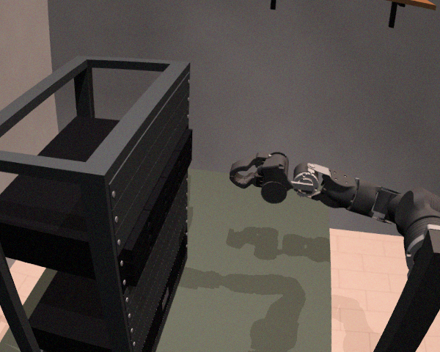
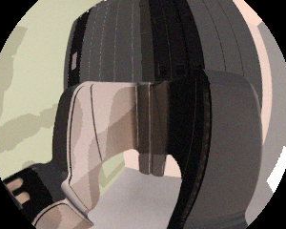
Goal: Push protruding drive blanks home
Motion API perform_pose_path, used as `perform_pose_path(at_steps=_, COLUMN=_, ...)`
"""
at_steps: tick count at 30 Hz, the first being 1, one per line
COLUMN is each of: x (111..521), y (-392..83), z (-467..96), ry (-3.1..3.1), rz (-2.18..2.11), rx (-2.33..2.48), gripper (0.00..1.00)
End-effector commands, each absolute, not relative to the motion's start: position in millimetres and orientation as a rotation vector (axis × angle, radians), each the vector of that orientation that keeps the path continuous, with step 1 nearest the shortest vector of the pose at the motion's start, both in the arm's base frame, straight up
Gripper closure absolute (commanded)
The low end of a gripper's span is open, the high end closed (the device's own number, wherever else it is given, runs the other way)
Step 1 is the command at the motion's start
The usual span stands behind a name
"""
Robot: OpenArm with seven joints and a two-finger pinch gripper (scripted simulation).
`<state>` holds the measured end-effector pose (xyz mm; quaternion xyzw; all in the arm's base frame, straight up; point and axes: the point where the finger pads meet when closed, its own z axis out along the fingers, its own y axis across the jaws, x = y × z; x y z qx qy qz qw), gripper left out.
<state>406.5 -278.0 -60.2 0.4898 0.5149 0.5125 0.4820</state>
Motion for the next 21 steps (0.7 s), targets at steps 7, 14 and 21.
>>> perform_pose_path(at_steps=7, x=403.3, y=-288.7, z=-37.5, ry=1.244, rz=1.254, rx=1.185, gripper=1.0)
perform_pose_path(at_steps=14, x=410.0, y=-288.9, z=-38.0, ry=1.243, rz=1.253, rx=1.188, gripper=1.0)
perform_pose_path(at_steps=21, x=436.4, y=-287.3, z=-40.7, ry=1.248, rz=1.251, rx=1.193, gripper=1.0)
